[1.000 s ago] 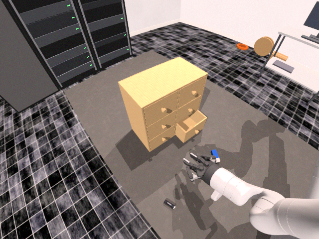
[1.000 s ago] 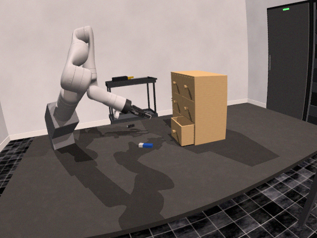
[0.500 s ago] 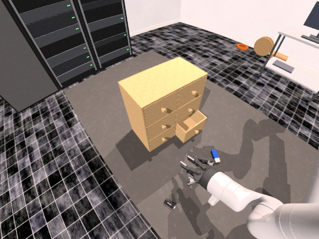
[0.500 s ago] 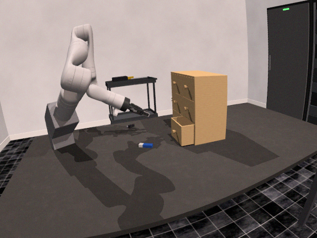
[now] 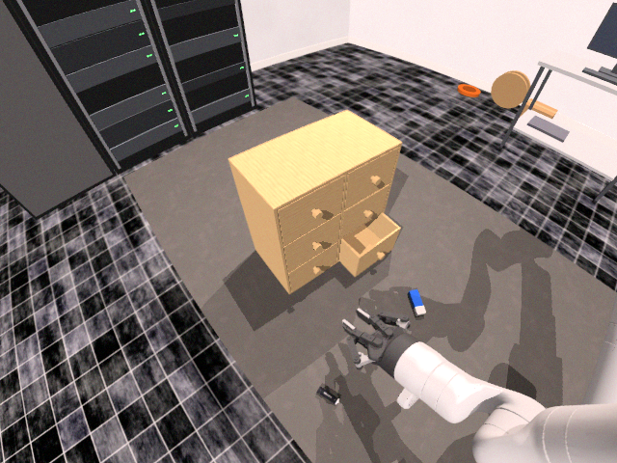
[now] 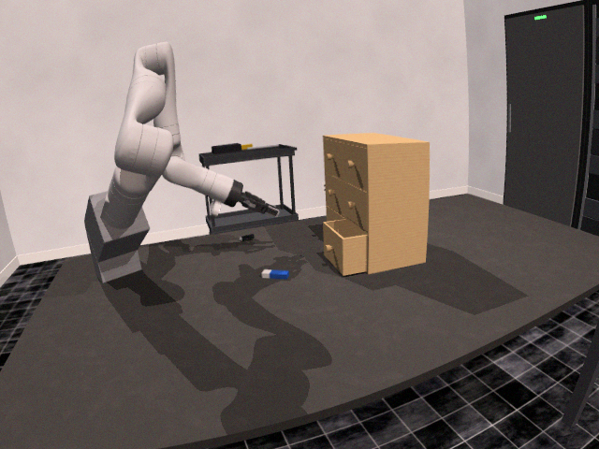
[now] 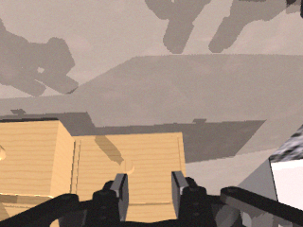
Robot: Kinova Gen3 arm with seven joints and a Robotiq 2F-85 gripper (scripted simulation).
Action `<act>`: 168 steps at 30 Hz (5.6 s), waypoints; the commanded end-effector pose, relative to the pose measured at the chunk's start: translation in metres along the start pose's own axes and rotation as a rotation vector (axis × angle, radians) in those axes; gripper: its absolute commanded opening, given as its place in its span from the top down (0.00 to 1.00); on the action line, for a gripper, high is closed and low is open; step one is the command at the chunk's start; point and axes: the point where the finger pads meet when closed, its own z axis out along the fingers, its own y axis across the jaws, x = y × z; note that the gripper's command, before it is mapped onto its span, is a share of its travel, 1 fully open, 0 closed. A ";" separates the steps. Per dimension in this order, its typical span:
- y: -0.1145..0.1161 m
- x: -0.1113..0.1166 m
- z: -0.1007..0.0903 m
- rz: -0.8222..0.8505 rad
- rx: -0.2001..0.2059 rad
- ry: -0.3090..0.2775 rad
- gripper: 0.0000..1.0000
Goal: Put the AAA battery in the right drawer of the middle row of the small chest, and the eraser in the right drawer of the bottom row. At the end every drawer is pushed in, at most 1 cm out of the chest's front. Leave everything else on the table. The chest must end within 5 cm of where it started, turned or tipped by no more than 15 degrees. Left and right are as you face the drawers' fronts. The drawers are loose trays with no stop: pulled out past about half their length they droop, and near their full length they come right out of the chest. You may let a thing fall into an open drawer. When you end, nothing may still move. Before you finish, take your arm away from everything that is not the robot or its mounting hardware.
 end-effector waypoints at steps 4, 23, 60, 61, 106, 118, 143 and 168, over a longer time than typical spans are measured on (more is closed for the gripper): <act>0.013 -0.004 -0.005 0.003 -0.004 -0.002 0.67; 0.035 -0.008 -0.013 0.003 -0.005 -0.002 0.67; 0.052 -0.011 -0.019 0.003 -0.005 -0.001 0.67; 0.052 -0.011 -0.019 0.003 -0.005 -0.001 0.67; 0.050 -0.017 -0.036 -0.001 -0.004 0.147 0.67; 0.052 -0.022 -0.048 0.002 -0.008 0.251 0.67; 0.053 -0.037 -0.082 0.006 -0.013 0.548 0.67; 0.048 -0.050 -0.114 0.003 -0.001 0.843 0.67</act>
